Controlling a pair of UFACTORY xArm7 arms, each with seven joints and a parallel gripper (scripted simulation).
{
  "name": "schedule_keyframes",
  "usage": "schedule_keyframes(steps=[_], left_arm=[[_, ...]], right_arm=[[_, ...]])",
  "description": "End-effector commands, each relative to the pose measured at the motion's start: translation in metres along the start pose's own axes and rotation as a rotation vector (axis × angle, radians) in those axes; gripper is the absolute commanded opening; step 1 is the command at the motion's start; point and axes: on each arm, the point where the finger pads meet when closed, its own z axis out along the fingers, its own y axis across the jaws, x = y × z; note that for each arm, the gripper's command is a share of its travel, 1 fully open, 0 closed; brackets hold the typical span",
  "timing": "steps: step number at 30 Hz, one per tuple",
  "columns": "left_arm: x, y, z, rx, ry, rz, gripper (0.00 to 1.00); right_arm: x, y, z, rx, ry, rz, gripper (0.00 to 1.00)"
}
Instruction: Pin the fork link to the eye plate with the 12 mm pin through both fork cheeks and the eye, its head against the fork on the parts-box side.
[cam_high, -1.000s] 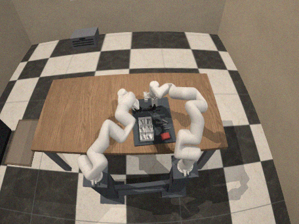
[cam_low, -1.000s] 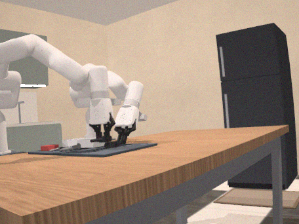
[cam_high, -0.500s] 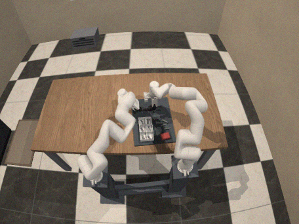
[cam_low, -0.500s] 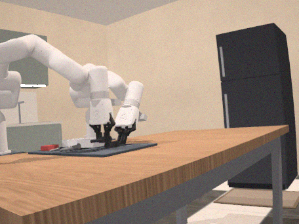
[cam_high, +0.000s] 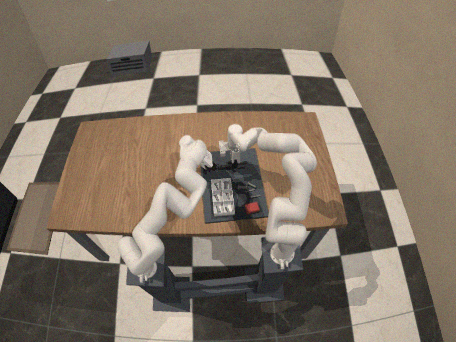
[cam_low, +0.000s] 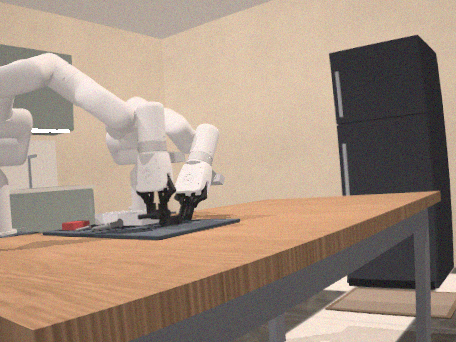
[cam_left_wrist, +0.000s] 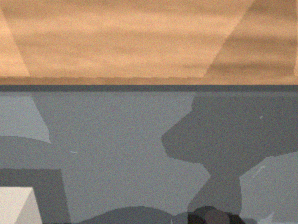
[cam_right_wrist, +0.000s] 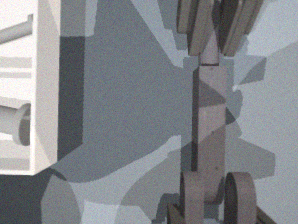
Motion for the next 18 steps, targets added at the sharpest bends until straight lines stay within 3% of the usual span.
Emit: schedule_keyframes(steps=[1,18], left_arm=[[-0.0017,0.0012,-0.0020,-0.003,-0.002,0.002,0.00],[-0.0017,0.0012,-0.0020,-0.003,-0.002,0.002,0.00]], right_arm=[[0.0008,0.0017,-0.0011,-0.005,0.002,0.000,0.00],[0.0008,0.0017,0.0014,-0.005,0.002,0.000,0.00]])
